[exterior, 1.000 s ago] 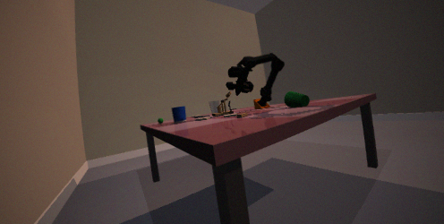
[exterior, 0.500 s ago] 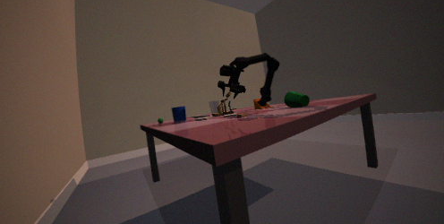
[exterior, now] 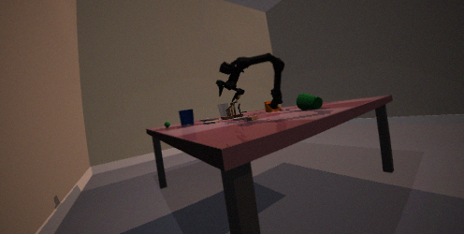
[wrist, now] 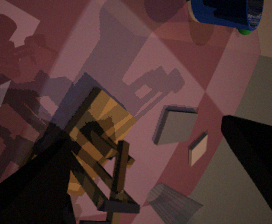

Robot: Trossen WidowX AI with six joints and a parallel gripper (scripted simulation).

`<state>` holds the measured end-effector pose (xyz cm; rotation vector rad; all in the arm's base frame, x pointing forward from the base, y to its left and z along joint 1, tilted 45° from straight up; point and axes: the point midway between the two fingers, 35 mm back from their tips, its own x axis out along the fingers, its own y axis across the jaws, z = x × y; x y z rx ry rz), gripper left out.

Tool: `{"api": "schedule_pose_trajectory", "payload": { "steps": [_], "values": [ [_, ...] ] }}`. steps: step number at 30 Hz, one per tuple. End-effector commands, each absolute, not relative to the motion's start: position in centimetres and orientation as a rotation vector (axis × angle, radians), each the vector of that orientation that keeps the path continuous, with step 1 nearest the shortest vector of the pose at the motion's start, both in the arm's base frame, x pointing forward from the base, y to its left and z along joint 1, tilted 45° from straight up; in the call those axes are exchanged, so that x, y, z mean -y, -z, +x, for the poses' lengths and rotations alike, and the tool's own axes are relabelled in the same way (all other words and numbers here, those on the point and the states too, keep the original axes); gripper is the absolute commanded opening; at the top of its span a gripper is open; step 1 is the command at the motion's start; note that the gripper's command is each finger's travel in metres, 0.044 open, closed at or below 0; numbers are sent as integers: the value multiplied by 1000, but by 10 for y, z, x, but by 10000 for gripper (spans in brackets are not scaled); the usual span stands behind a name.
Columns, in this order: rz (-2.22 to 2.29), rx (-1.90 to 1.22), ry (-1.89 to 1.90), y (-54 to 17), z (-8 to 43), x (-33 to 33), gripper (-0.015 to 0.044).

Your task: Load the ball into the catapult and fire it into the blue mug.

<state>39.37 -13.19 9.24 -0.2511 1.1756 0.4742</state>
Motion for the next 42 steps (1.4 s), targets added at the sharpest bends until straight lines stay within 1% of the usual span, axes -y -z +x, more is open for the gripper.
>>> {"api": "schedule_pose_trajectory", "payload": {
  "steps": [1, 12, 22, 35, 42],
  "values": [
    [-129, -1120, -397, -90, 411, 148, 440],
    [173, -957, -233, -86, 447, 197, 440],
    [449, -790, -130, -85, 469, 249, 440],
    [783, -577, -75, -85, 476, 320, 440],
    [798, -568, -75, -85, 476, 323, 440]
  ]
}}
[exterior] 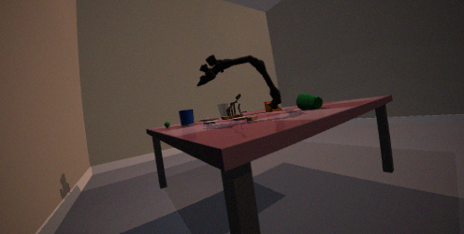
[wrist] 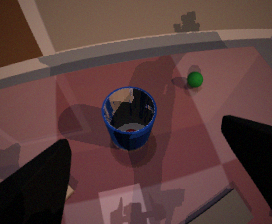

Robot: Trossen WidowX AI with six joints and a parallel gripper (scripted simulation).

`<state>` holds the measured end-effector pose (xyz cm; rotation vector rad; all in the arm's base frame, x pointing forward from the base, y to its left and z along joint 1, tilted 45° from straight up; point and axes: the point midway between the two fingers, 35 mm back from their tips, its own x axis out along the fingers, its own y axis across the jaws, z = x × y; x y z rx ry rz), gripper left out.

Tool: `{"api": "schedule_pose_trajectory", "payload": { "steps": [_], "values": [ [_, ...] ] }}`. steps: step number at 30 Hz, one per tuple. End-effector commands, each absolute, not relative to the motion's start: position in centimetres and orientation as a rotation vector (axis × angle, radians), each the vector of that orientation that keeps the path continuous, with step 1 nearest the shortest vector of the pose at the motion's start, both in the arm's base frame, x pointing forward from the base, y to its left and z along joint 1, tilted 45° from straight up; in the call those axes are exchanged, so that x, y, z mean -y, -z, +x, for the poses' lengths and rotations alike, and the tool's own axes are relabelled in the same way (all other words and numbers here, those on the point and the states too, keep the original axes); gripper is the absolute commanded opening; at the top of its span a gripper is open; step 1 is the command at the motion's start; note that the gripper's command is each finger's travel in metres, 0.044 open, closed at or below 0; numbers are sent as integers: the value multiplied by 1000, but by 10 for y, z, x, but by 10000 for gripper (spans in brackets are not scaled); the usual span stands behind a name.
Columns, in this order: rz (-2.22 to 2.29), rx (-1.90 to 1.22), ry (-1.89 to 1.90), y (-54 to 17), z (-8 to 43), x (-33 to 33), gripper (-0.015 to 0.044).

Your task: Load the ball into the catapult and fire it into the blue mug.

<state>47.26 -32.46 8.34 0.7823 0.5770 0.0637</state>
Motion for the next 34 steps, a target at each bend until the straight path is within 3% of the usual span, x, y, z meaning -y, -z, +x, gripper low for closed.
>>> {"api": "schedule_pose_trajectory", "payload": {
  "steps": [1, 34],
  "values": [
    [798, -568, -75, -85, 476, 323, 440],
    [791, -569, -73, -85, 476, 324, 440]
  ]
}}
